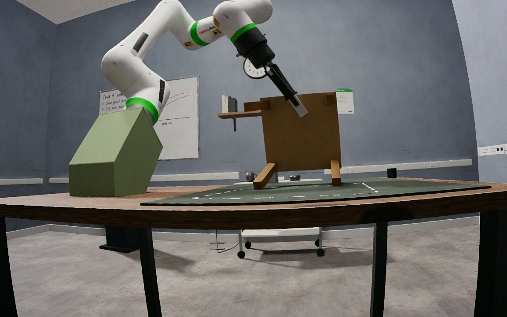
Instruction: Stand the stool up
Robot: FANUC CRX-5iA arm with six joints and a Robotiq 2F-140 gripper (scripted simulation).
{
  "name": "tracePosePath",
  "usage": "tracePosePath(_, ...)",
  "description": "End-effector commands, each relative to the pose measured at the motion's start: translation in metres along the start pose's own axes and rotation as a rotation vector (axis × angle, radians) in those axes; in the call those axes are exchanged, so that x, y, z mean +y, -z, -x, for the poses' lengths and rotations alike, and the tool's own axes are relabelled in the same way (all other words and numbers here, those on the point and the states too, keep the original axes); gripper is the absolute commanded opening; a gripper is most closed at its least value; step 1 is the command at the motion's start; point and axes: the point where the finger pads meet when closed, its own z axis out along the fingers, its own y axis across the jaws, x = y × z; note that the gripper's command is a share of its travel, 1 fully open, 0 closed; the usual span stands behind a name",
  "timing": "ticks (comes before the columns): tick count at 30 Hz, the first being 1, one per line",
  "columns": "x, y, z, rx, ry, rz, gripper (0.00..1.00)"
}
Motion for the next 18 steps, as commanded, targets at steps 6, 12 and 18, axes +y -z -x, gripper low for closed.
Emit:
tracePosePath(6, 0.029, 0.023, -0.014, -0.003, -0.051, -0.101, 0.10)
tracePosePath(12, 0.041, 0.031, -0.019, -0.004, -0.115, -0.211, 0.10)
tracePosePath(18, 0.060, 0.041, -0.025, -0.005, -0.145, -0.261, 0.10)
